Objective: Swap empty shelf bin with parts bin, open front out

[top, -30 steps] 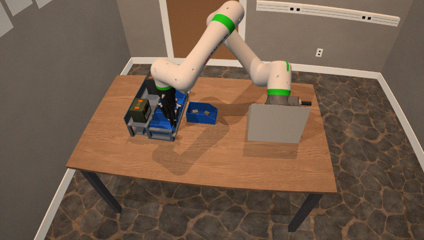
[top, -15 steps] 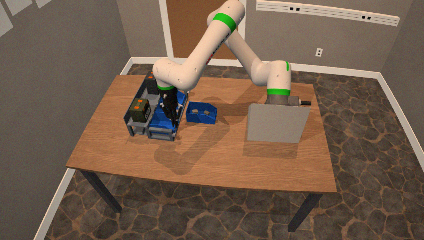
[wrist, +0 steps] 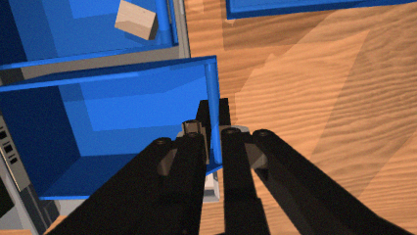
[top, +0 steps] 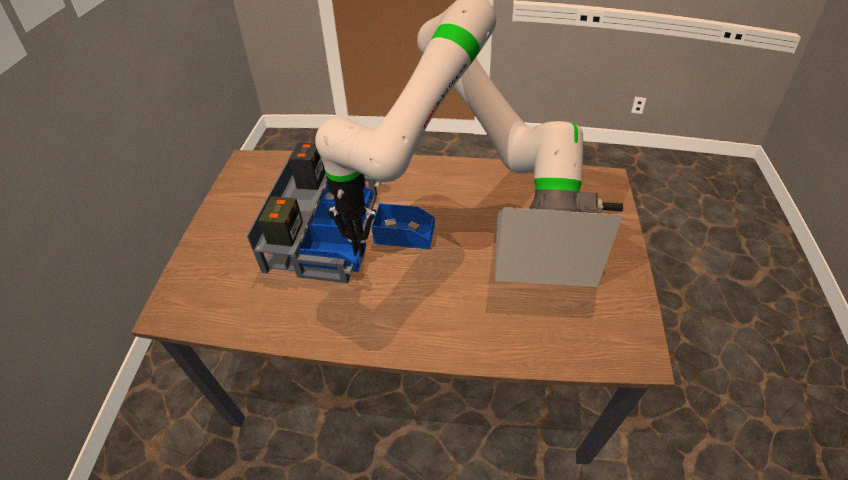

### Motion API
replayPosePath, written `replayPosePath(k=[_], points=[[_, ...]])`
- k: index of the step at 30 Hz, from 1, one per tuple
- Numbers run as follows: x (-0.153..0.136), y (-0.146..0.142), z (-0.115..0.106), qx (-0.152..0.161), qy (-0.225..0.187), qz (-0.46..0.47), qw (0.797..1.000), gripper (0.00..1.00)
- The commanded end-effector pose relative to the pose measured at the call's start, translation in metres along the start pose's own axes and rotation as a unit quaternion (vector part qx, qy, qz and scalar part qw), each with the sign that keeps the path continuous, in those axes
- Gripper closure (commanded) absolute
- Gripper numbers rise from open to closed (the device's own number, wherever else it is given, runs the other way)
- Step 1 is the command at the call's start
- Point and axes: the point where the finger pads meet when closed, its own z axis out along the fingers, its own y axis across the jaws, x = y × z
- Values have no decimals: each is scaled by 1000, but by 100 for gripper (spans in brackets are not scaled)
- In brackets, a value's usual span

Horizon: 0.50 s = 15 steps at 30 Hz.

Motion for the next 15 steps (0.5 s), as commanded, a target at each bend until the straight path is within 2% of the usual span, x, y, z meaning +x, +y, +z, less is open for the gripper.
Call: replayPosePath(k=[1,15], points=[[0,8,-1,1,0,0,1000,90],[0,44,-1,1,0,0,1000,90]])
